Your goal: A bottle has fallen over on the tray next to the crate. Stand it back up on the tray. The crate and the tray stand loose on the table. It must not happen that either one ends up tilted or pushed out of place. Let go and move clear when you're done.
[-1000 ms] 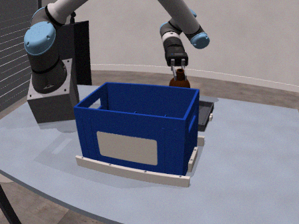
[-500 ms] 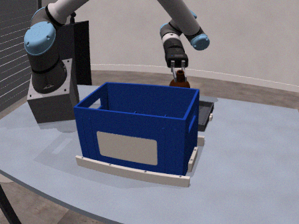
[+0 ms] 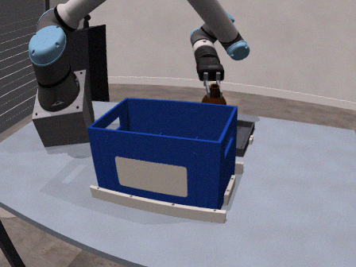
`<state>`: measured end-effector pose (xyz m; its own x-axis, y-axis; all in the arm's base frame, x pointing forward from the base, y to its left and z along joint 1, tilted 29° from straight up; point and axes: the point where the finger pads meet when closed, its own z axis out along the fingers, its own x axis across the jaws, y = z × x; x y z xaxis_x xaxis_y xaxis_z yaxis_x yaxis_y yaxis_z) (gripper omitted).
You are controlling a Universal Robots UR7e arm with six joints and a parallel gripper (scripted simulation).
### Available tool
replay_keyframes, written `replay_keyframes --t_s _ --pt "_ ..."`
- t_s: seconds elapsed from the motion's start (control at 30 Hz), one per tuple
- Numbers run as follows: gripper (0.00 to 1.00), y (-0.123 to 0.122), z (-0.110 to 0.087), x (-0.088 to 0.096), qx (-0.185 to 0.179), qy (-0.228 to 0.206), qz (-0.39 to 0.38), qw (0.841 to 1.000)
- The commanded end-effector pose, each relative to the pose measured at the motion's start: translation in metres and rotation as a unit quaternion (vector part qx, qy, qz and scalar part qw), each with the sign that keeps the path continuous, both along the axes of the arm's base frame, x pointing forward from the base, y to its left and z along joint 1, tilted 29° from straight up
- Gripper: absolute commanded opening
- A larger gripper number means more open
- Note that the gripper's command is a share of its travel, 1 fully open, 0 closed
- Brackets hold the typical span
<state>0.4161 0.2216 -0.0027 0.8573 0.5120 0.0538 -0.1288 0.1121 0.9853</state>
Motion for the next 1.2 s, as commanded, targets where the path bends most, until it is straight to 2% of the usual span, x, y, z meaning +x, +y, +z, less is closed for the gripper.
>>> replay_keyframes --t_s 0.0,0.83,0.87,1.17 --pt "0.0 0.0004 0.0006 0.0 0.0 0.0 0.0 1.0" --pt "0.0 0.0004 0.0006 0.0 0.0 0.0 0.0 1.0" --pt "1.0 0.0004 0.0006 0.0 0.0 0.0 0.0 1.0" --pt "1.0 0.0004 0.0006 0.0 0.0 0.0 0.0 1.0"
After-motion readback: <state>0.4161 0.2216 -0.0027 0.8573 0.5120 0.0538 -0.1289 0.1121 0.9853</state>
